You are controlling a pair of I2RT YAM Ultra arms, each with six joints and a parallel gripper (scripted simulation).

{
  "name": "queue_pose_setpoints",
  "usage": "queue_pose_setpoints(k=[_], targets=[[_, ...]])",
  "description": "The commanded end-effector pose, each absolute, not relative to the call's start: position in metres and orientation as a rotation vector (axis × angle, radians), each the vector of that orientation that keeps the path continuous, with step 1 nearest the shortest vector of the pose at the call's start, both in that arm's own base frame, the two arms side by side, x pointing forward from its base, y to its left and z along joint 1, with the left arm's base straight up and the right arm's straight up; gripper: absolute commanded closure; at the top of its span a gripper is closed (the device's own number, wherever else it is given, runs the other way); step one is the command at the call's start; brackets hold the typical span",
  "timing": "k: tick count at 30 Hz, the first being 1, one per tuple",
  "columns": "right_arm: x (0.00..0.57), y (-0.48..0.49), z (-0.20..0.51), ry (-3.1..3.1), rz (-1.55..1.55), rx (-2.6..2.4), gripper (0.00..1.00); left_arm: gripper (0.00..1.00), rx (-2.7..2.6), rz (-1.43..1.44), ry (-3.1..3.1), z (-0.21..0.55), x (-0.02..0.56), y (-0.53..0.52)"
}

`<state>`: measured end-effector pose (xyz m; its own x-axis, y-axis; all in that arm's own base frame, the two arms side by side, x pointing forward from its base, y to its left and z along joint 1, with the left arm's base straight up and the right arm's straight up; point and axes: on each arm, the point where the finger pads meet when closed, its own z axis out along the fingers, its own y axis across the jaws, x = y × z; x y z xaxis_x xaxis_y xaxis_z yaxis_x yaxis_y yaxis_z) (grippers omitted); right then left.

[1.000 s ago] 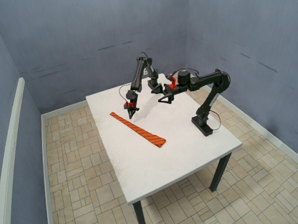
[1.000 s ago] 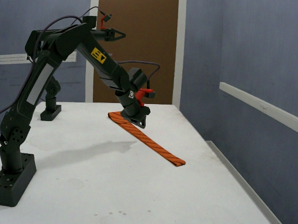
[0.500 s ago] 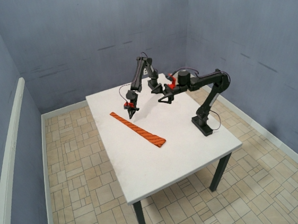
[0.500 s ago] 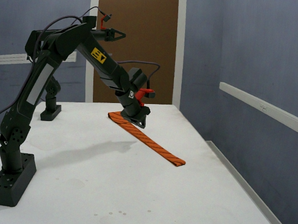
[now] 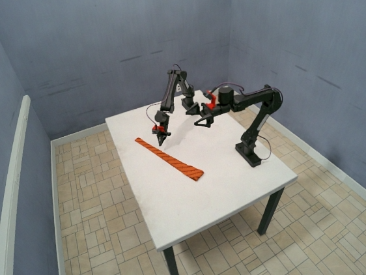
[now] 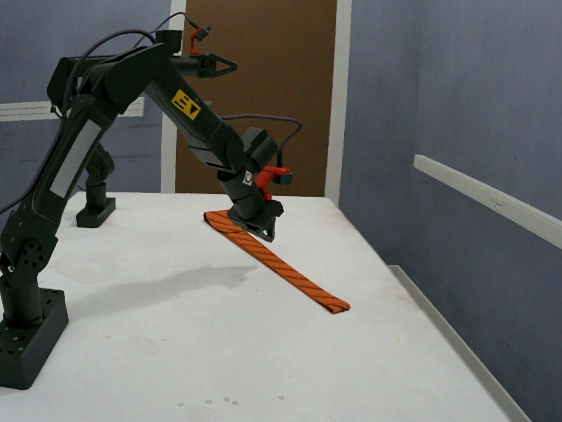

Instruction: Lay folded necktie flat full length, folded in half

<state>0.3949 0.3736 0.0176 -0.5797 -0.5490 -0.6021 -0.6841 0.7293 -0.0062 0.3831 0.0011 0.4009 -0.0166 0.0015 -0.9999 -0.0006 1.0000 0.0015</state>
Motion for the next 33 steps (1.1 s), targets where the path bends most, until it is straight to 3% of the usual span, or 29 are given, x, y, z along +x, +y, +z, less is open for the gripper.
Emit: queue_pose_setpoints(k=[1, 33], targets=[[0.4077, 0.3777, 0.0351, 2.299, 0.33, -0.908, 0.96, 0.0, 0.001, 0.002, 1.587, 0.4009, 0.3831, 0.0011], [0.4138, 0.3795, 0.0338, 2.299, 0.33, -0.908, 0.96, 0.0, 0.001, 0.002, 1.587, 0.4009, 0.3831, 0.0011]])
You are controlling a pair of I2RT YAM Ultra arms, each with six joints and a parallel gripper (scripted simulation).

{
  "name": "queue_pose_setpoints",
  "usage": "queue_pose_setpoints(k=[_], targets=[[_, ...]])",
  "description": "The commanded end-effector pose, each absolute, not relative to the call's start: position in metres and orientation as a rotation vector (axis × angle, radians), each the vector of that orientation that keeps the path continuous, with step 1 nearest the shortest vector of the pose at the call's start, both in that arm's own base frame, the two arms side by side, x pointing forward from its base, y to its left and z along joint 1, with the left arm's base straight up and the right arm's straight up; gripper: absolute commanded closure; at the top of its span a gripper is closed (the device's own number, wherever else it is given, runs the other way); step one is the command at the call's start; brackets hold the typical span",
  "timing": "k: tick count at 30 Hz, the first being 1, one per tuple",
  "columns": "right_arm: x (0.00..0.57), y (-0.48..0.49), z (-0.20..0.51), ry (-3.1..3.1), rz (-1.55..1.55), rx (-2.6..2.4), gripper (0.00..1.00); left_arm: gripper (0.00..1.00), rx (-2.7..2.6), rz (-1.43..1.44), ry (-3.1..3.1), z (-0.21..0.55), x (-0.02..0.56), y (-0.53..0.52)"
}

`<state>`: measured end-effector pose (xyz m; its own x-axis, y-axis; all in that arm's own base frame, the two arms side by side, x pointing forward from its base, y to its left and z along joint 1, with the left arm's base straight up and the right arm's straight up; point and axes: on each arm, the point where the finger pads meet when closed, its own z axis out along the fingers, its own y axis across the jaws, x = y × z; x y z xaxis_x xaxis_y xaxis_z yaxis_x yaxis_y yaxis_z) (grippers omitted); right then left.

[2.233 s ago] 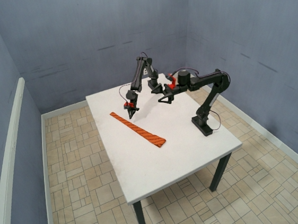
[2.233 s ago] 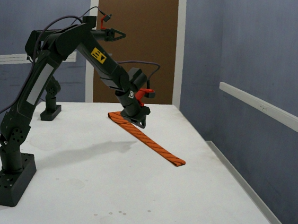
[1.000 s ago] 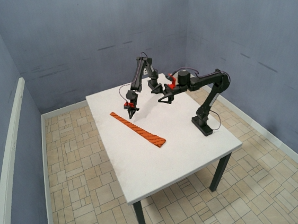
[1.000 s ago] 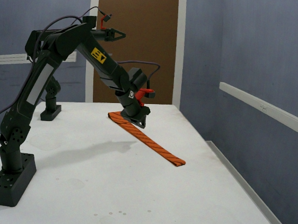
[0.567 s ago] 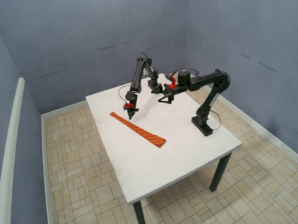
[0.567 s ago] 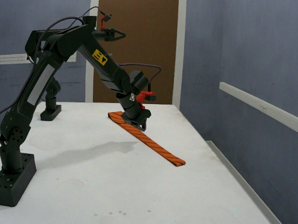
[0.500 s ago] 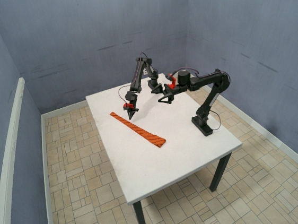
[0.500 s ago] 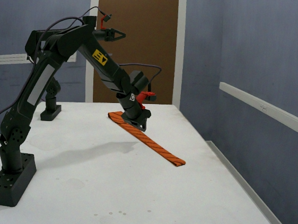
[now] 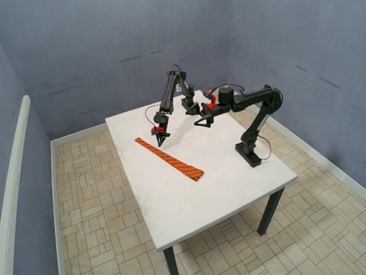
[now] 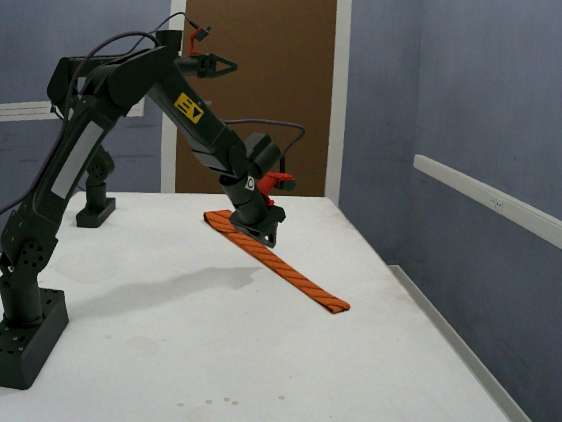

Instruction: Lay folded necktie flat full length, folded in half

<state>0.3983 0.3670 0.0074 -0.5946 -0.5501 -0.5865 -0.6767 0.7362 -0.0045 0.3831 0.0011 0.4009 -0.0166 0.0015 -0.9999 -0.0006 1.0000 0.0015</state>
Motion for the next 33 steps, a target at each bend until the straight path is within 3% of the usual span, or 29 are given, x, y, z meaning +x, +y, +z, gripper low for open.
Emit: queue_pose_setpoints(k=[1, 33], targets=[[0.4138, 0.3796, 0.0339, 2.299, 0.33, -0.908, 0.96, 0.0, 0.001, 0.002, 1.587, 0.4009, 0.3831, 0.0011], [0.4156, 0.3871, 0.0416, 2.299, 0.33, -0.908, 0.96, 0.0, 0.001, 0.002, 1.587, 0.4009, 0.3831, 0.0011]])
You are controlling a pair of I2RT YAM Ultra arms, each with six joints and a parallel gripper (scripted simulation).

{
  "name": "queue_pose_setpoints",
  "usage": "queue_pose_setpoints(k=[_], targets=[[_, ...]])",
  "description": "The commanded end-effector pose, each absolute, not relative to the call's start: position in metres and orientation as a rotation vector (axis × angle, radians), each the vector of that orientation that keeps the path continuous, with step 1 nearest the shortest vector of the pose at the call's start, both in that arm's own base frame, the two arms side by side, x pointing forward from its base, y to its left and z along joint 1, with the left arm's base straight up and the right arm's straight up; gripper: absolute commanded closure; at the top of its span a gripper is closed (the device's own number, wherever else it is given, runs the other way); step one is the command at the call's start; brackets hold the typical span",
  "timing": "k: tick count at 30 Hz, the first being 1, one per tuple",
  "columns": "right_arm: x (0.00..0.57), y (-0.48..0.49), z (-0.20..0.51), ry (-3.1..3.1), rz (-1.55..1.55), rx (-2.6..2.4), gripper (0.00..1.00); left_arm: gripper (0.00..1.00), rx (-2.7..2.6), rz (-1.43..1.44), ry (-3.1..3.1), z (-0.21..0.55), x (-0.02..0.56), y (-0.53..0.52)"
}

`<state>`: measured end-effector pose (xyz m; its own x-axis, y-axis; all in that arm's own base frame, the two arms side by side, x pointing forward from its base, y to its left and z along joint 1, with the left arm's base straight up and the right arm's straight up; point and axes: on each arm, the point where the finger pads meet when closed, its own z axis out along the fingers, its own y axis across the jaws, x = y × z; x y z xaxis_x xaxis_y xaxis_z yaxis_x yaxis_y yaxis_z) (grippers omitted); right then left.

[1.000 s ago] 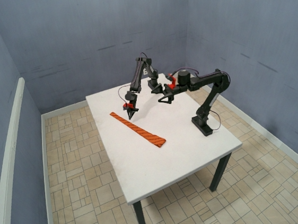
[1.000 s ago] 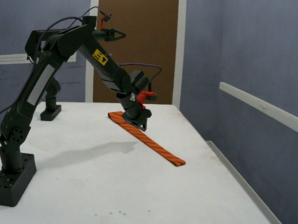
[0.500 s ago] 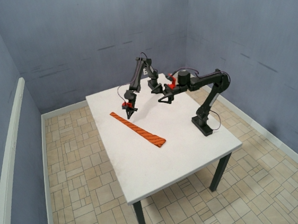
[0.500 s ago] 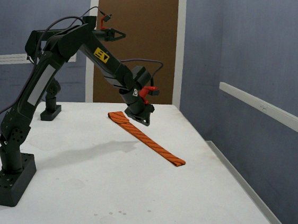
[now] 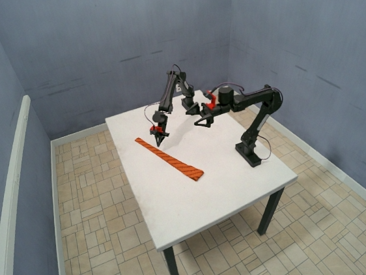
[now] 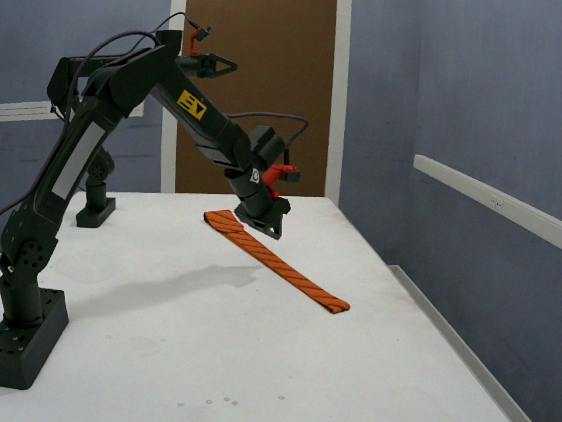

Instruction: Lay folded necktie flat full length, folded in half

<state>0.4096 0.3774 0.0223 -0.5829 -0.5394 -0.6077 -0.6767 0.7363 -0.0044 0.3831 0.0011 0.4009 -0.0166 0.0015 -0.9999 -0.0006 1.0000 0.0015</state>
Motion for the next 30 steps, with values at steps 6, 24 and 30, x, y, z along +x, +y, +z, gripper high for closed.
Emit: queue_pose_setpoints(k=[6, 24, 30], targets=[[0.413, 0.385, 0.039, 2.299, 0.33, -0.908, 0.96, 0.0, 0.001, 0.002, 1.587, 0.401, 0.383, 0.001], [0.404, 0.377, 0.03, 2.299, 0.33, -0.908, 0.96, 0.0, 0.001, 0.002, 1.587, 0.401, 0.383, 0.001], [0.402, 0.376, 0.028, 2.299, 0.33, -0.908, 0.96, 0.0, 0.001, 0.002, 1.587, 0.401, 0.383, 0.001]])
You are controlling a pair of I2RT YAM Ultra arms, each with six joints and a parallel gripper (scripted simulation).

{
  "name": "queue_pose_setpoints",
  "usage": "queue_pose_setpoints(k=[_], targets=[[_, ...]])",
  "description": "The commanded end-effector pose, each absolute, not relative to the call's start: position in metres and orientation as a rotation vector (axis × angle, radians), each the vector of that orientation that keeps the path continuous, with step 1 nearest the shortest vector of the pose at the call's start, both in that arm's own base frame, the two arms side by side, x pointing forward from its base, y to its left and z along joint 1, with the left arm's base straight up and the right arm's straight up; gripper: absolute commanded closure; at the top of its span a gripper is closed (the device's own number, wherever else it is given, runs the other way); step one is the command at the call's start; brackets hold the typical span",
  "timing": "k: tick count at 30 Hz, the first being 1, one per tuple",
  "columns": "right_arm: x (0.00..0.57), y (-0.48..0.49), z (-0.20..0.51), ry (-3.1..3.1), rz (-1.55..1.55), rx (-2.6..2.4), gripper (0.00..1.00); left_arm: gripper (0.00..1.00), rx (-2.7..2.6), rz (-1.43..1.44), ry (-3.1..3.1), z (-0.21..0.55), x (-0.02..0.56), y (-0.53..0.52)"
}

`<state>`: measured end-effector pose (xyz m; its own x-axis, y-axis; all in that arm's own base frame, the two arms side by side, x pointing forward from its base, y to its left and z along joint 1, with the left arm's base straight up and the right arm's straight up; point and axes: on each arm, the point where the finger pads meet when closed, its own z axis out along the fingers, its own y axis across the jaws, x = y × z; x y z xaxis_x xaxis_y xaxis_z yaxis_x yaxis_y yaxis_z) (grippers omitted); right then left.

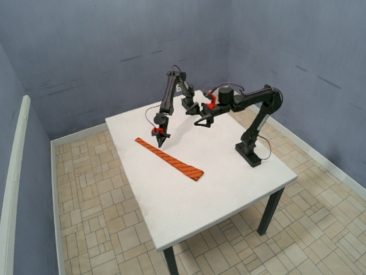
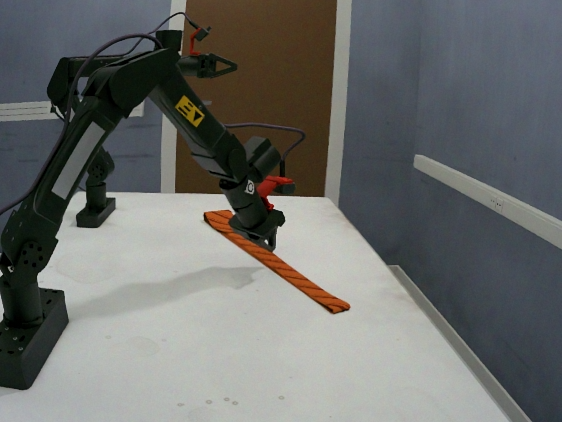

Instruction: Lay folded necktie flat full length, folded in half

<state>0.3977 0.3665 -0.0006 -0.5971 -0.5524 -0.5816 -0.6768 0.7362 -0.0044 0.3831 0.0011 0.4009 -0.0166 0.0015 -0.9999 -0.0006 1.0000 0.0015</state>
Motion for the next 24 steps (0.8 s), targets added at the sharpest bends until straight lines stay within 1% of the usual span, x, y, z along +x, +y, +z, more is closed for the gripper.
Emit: queue_pose_setpoints(k=[1, 24], targets=[[0.4014, 0.3756, 0.0278, 2.299, 0.33, -0.908, 0.96, 0.0, 0.001, 0.002, 1.587, 0.4009, 0.3831, 0.0011], [0.4014, 0.3759, 0.0275, 2.299, 0.33, -0.908, 0.96, 0.0, 0.001, 0.002, 1.587, 0.4009, 0.3831, 0.0011]])
